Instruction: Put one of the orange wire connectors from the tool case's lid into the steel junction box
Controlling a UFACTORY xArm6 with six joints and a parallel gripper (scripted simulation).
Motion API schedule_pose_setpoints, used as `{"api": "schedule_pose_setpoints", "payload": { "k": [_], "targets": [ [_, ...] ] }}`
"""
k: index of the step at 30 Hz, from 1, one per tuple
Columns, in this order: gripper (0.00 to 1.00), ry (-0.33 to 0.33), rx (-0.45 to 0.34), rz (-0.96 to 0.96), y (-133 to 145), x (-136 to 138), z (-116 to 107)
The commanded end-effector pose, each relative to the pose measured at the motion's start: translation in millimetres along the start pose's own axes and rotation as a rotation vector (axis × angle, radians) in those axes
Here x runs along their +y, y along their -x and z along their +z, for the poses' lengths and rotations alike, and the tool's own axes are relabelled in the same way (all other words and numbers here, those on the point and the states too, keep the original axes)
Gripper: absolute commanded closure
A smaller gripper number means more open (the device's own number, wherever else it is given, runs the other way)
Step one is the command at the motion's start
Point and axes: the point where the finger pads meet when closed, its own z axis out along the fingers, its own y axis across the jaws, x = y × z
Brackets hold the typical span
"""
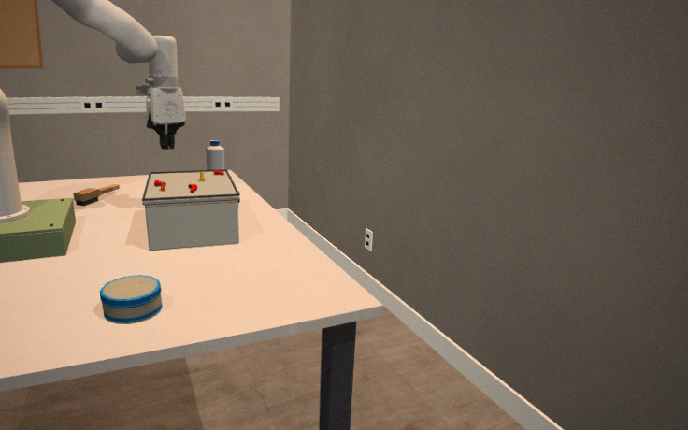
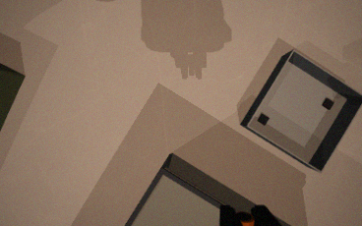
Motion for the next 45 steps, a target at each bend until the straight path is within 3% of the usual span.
{"api": "schedule_pose_setpoints", "payload": {
  "k": [1, 4, 13, 31, 38, 40, 45],
  "targets": [
    [0.97, -0.001, -0.002, 0.001, -21, 50, -1],
    [0.97, -0.001, -0.002, 0.001, -32, 72, -1],
    [0.97, -0.001, -0.002, 0.001, -46, 103, -1],
    [0.97, -0.001, -0.002, 0.001, -48, 107, 3],
    [0.97, -0.001, -0.002, 0.001, -48, 107, 34],
    [0.97, -0.001, -0.002, 0.001, -48, 107, 34],
    [0.97, -0.001, -0.002, 0.001, -48, 107, 75]
  ]
}}
